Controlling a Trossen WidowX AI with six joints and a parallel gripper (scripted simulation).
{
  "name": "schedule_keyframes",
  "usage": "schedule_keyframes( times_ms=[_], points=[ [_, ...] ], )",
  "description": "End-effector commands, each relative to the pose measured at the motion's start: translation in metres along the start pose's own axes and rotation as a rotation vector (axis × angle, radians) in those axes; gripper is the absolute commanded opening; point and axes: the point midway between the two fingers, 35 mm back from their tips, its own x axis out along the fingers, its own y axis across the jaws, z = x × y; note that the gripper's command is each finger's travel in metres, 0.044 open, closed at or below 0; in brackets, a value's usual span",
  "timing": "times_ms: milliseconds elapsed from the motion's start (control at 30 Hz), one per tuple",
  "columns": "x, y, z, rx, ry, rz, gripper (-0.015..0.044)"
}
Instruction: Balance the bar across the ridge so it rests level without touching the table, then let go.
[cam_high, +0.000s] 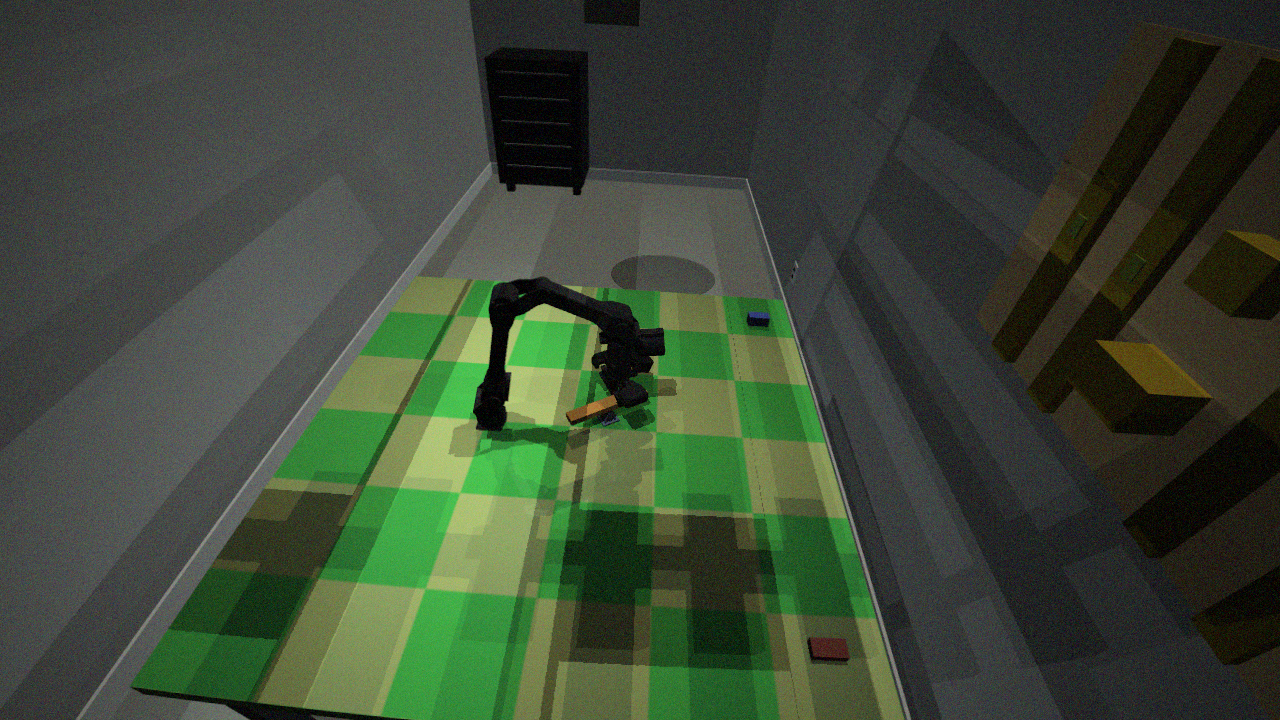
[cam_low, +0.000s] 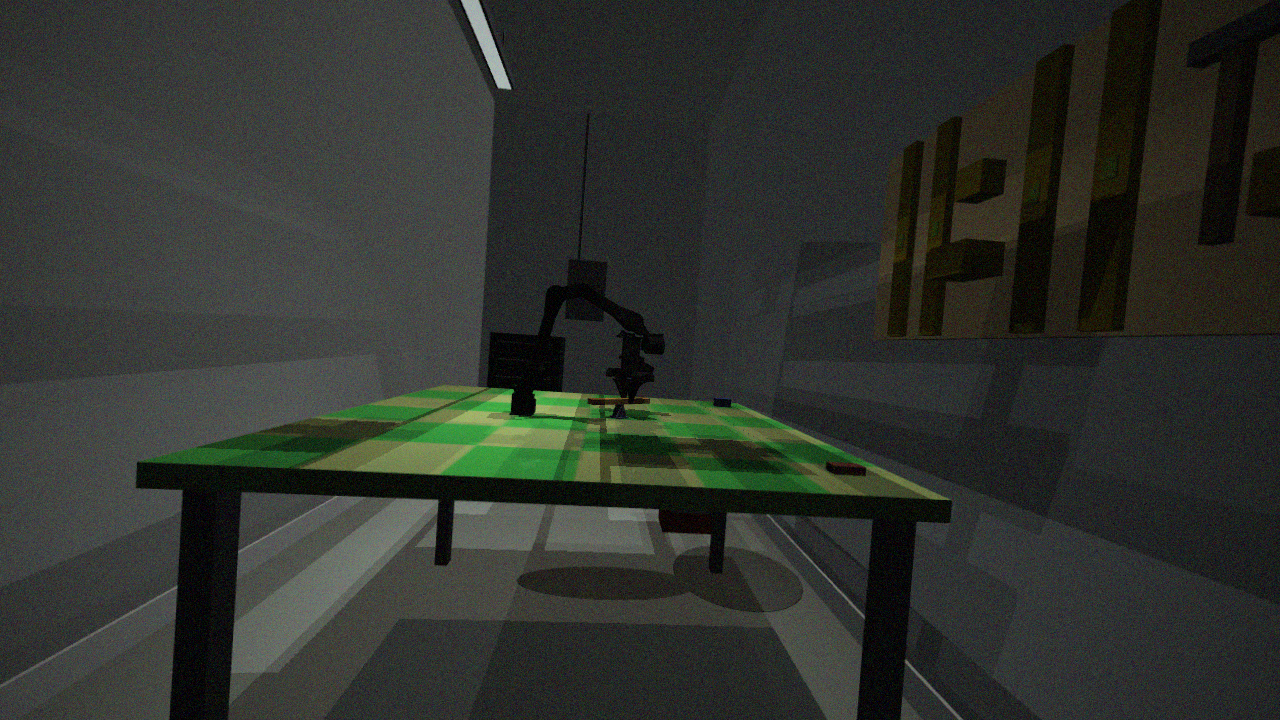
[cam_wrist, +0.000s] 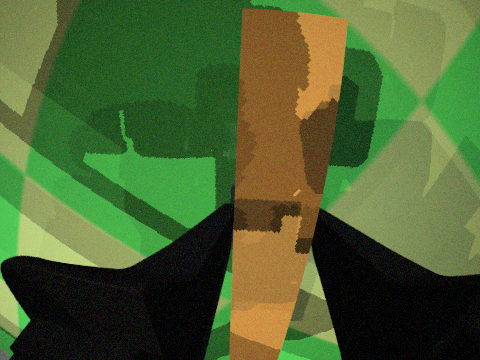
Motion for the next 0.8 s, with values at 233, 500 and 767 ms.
schedule_keyframes(
  times_ms=[233,500,767],
  points=[
    [0.0000,0.0001,-0.0001,0.000,0.000,0.000,0.0185],
    [0.0000,0.0001,-0.0001,0.000,0.000,0.000,0.0185],
    [0.0000,0.0001,-0.0001,0.000,0.000,0.000,0.0316]
  ],
)
